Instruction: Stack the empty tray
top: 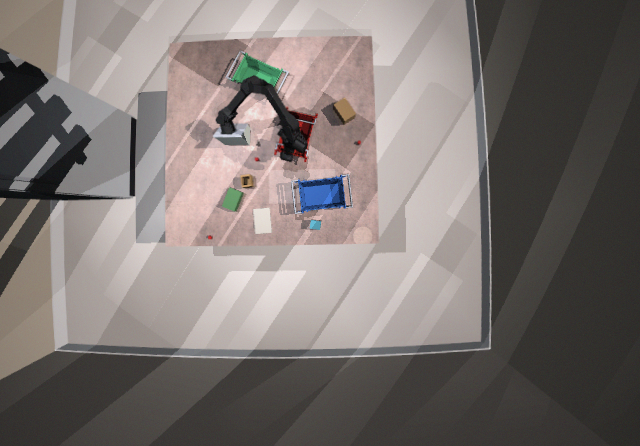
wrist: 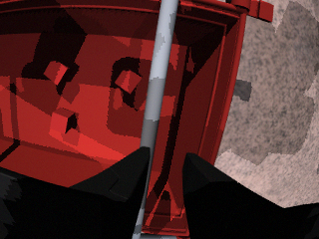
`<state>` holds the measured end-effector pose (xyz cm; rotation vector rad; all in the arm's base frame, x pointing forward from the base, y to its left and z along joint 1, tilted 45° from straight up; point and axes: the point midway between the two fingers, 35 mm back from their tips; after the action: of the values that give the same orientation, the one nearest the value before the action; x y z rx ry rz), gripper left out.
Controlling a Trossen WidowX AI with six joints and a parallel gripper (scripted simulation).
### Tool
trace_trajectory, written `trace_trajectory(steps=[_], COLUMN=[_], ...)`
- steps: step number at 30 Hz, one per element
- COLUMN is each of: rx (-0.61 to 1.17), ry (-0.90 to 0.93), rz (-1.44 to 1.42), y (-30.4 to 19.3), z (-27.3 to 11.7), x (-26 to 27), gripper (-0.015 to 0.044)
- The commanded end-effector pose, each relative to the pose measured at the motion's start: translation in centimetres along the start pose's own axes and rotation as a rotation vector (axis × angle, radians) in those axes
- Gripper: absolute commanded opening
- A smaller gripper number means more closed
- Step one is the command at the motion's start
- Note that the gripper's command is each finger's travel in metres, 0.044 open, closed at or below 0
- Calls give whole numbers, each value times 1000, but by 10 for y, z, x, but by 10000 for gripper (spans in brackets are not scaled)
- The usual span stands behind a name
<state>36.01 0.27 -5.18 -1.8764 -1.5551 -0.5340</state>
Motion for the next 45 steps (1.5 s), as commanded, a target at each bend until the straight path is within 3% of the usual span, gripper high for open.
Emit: trace_trajectory(steps=[1, 45], rx=[-7, -9], ry=[-4, -1], rz=[-7, -1], y=[1, 1], z=[-13, -6], x=[-1, -1], gripper=[85, 85])
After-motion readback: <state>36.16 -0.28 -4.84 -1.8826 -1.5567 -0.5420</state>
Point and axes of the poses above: the point midway between the two fingers, 35 mm back from their tips, its own z axis out along the fingers, its own x axis across the jaws, y = z × x, and after that the axes turned 7 degrees about z, right-handed
